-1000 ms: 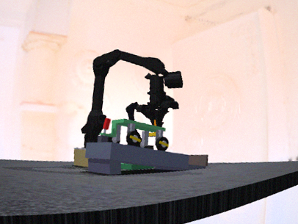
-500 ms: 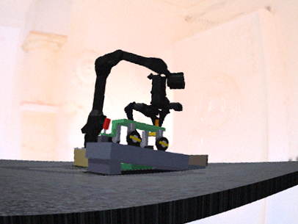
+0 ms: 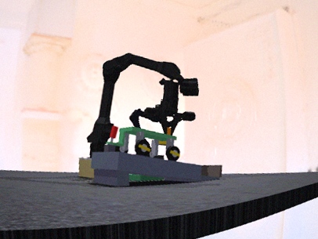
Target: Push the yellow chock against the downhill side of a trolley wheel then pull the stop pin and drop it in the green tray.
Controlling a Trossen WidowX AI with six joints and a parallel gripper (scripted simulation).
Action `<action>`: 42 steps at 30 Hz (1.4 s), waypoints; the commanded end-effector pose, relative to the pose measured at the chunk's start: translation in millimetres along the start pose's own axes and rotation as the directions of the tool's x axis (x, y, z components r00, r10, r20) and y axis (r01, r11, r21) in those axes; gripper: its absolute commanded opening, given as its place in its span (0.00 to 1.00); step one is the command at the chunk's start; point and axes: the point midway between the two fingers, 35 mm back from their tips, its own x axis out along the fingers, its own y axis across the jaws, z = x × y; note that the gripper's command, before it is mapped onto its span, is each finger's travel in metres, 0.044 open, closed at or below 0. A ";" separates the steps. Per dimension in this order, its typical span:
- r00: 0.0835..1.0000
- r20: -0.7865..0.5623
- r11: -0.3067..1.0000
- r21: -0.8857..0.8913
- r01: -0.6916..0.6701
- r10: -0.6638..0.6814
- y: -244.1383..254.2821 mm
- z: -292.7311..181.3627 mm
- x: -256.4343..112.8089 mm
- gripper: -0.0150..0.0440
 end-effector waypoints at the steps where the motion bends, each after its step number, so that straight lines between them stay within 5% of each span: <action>1: 1.000 -0.014 0.987 -0.162 -0.011 0.009 -1.0 -0.5 -1.6 0.25; 11: 0.999 -0.031 0.875 -0.482 -0.041 0.030 -1.9 0.1 -1.7 0.25; 42: 0.999 -0.033 0.872 -0.488 -0.041 0.029 -18.0 -23.4 24.6 0.25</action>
